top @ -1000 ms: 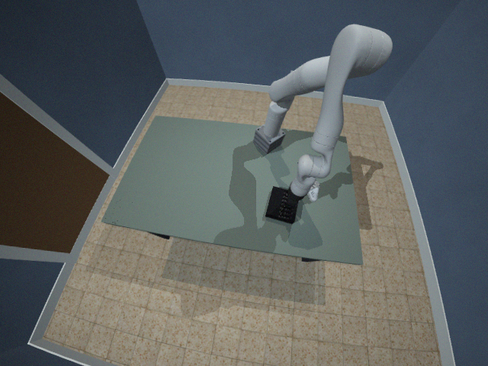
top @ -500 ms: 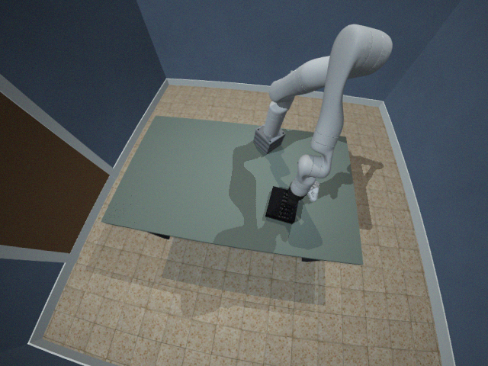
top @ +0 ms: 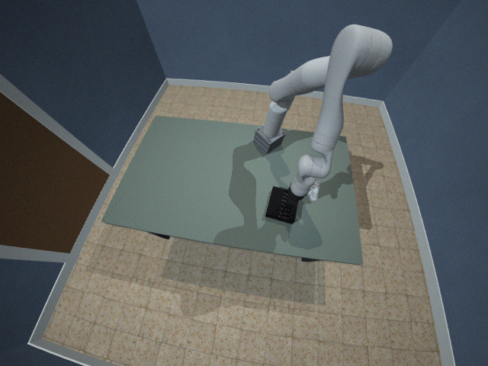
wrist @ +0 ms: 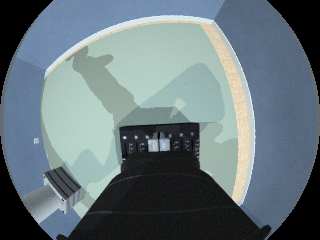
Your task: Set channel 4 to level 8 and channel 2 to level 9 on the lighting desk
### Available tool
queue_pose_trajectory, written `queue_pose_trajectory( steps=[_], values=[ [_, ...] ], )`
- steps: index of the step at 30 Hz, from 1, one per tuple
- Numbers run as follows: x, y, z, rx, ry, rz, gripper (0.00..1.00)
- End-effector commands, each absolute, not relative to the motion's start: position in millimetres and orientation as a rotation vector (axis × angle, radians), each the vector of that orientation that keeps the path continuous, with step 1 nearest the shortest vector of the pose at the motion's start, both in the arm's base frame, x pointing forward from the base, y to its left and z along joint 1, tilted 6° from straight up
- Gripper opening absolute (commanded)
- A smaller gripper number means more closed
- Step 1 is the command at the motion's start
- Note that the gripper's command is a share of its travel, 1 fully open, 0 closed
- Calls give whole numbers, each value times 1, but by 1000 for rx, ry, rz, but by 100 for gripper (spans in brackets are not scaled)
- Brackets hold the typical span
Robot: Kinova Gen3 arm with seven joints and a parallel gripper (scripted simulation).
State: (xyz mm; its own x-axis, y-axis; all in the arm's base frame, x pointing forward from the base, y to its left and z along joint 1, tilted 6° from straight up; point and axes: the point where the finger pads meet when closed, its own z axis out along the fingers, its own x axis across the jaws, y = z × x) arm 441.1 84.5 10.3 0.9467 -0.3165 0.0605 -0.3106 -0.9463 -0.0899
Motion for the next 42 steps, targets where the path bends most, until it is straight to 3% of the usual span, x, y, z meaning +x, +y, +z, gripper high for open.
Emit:
queue_pose_trajectory(
  steps=[1,42],
  values=[
    [442,85,11,-3021,488,-115,0],
    [443,85,-1,-3021,488,-115,0]
  ],
)
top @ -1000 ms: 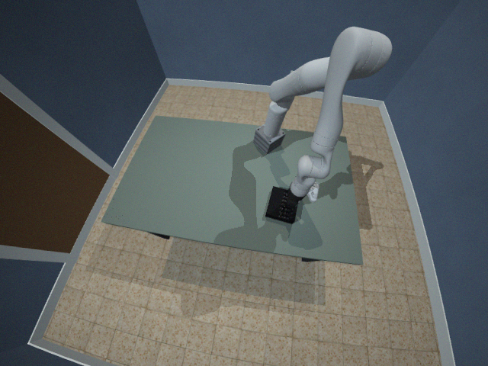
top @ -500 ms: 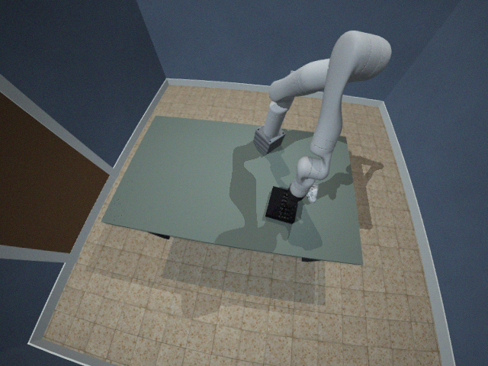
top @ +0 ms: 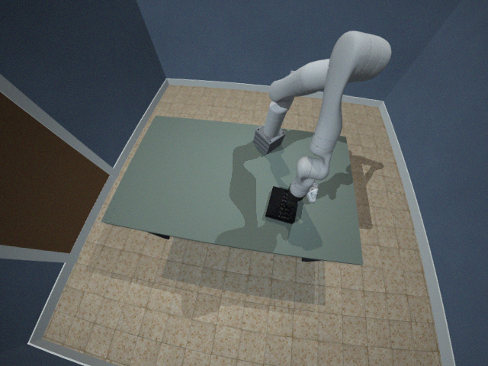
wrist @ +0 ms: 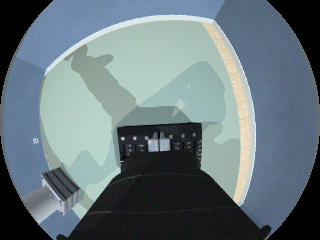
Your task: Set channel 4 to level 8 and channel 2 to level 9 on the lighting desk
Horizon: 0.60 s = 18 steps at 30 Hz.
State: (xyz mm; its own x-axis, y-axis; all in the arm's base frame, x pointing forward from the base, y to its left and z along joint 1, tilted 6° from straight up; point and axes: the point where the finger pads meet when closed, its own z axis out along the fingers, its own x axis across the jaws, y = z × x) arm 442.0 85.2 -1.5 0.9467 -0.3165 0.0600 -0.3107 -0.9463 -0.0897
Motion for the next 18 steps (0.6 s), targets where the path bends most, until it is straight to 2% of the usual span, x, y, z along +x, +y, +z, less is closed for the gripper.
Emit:
queue_pose_trajectory(
  steps=[1,18],
  values=[
    [443,85,-1,-3021,488,-115,0],
    [442,83,-1,-3021,488,-115,0]
  ],
)
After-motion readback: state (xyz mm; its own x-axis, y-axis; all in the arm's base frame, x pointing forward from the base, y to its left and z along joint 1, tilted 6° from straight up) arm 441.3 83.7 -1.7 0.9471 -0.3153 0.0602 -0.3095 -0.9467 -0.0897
